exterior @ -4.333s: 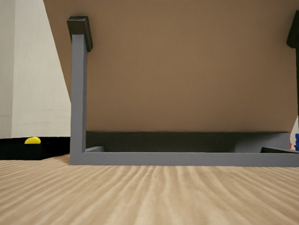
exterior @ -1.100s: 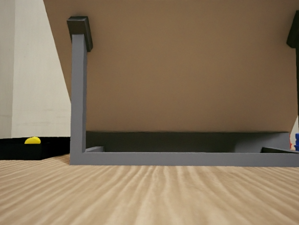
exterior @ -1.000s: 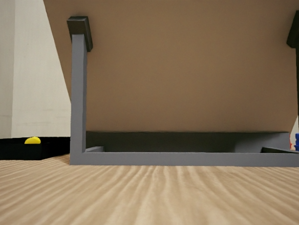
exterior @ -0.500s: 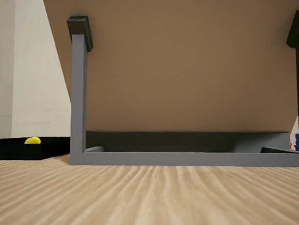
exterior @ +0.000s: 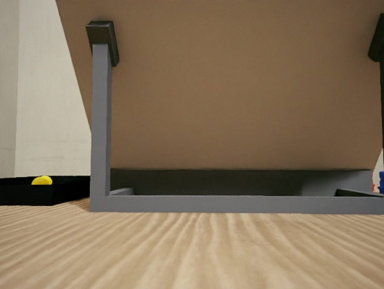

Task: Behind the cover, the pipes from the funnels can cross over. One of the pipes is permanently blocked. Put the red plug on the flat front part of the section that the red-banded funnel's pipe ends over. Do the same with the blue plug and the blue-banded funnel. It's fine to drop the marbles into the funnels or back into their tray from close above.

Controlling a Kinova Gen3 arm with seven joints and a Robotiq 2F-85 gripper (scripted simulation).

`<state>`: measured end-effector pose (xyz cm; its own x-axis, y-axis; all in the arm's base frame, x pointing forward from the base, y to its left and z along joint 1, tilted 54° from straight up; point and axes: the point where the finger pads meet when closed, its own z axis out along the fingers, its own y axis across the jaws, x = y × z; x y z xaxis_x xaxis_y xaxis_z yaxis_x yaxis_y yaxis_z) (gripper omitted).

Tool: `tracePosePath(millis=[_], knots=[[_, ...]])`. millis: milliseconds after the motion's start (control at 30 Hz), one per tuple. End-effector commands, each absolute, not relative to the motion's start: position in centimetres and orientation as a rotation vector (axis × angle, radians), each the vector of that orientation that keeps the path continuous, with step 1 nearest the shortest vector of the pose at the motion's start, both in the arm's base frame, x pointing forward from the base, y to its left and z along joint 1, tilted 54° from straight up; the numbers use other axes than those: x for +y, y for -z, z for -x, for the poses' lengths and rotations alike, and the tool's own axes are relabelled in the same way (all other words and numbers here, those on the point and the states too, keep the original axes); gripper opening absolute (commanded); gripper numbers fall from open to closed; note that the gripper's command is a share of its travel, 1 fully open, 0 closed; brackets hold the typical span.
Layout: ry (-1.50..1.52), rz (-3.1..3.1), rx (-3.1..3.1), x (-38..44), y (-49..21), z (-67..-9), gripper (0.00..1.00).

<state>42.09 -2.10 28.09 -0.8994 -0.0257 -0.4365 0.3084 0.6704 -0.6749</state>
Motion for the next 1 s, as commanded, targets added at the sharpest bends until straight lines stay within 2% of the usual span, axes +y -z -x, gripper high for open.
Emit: tracePosePath(millis=[0,33,167,333,567,600,967], knots=[[1.105,-0.22,2.473,-2.0,-28.1,-42.1,1.0],[1.106,-0.22,2.473,-2.7,-21.7,-39.3,1.0],[1.106,-0.22,2.473,-2.8,-20.4,-38.7,1.0],[1.106,-0.22,2.473,-3.4,-14.9,-36.3,1.0],[1.106,-0.22,2.473,-3.5,-14.4,-36.1,1.0],[1.103,-0.218,2.504,-3.7,-12.4,-35.2,1.0],[1.103,-0.218,2.504,-3.7,-12.4,-35.2,1.0]])
